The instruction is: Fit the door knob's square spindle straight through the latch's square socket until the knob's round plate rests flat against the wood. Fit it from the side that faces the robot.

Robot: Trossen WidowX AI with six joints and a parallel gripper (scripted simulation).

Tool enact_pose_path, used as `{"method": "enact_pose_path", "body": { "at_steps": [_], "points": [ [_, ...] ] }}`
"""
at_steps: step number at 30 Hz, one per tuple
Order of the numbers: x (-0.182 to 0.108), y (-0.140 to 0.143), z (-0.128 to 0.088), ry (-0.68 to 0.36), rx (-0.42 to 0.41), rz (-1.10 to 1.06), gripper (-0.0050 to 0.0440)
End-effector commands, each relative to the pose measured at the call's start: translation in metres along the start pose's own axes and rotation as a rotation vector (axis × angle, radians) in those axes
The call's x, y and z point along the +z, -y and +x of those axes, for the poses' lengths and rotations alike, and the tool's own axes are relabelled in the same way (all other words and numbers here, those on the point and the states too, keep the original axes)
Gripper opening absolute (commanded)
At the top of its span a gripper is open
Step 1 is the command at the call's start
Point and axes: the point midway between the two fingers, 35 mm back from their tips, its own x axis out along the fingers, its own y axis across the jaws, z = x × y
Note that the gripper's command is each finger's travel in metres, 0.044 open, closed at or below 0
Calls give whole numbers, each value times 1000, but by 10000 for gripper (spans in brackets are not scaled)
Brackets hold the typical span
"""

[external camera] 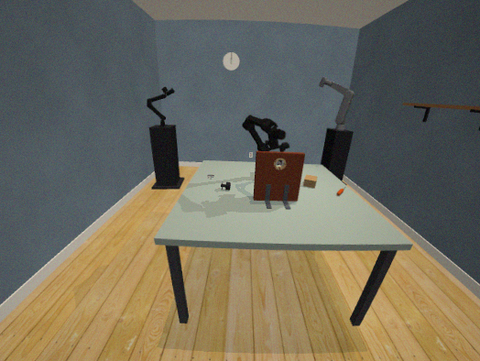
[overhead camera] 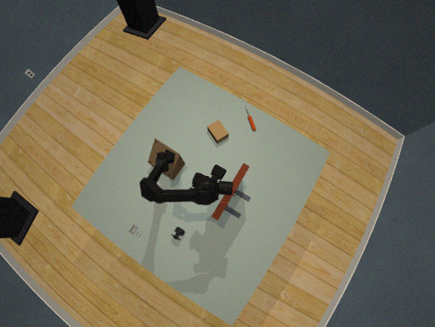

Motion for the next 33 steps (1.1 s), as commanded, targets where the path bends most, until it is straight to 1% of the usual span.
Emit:
{"method": "enact_pose_path", "body": {
  "at_steps": [1,33],
  "points": [
    [-4,1,-3,-9,-9,1,0],
    [-18,1,-4,-9,-9,1,0]
  ]
}}
